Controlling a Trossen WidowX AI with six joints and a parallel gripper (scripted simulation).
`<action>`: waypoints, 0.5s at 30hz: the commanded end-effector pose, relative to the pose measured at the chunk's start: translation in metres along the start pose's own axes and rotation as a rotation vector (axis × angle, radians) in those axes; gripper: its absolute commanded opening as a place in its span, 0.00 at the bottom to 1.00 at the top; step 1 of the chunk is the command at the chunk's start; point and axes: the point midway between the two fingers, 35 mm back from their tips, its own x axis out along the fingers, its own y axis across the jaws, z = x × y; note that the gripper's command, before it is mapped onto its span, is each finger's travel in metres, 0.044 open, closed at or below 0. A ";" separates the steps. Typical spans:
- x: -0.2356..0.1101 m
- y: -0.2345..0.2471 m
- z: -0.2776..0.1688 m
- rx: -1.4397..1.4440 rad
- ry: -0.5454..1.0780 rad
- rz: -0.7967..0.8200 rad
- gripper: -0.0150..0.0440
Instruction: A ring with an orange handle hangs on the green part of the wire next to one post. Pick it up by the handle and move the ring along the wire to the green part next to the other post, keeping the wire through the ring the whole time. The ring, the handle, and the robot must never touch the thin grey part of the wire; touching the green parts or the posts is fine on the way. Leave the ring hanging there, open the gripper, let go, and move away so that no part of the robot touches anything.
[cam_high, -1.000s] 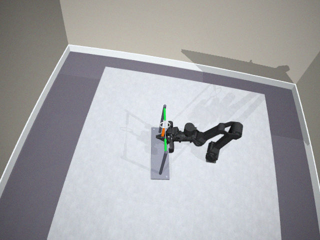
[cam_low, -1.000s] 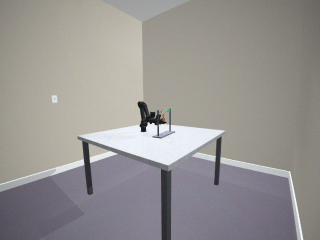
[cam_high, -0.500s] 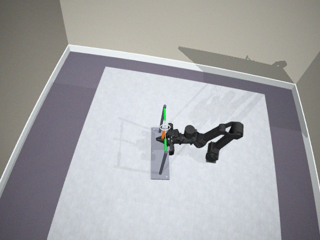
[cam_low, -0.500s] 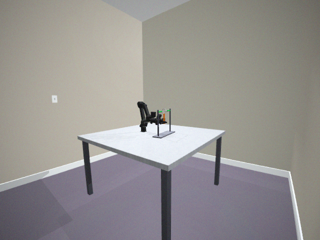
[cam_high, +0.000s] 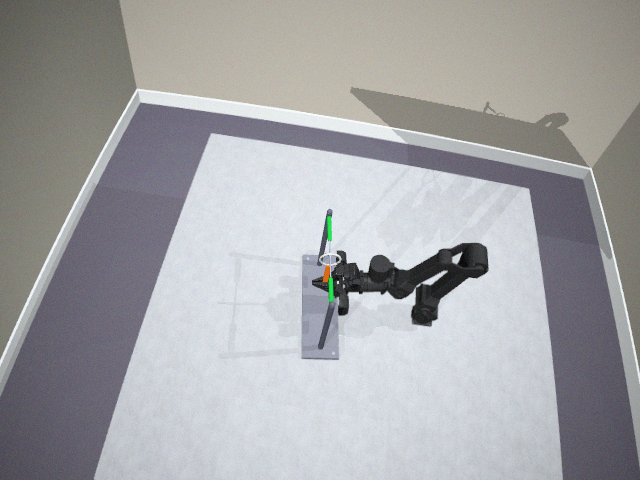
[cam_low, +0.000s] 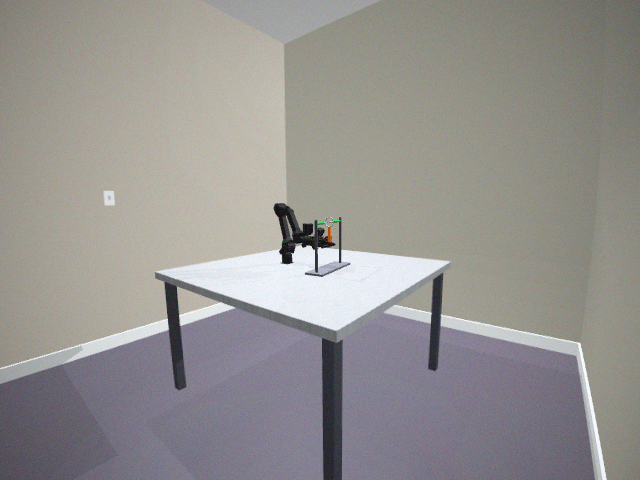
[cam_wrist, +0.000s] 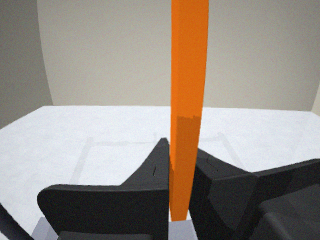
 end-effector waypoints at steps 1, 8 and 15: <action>0.000 0.004 -0.001 0.004 0.003 0.001 0.00; 0.000 0.011 -0.001 0.005 0.003 0.001 0.00; 0.000 0.018 -0.001 0.006 0.002 0.002 0.00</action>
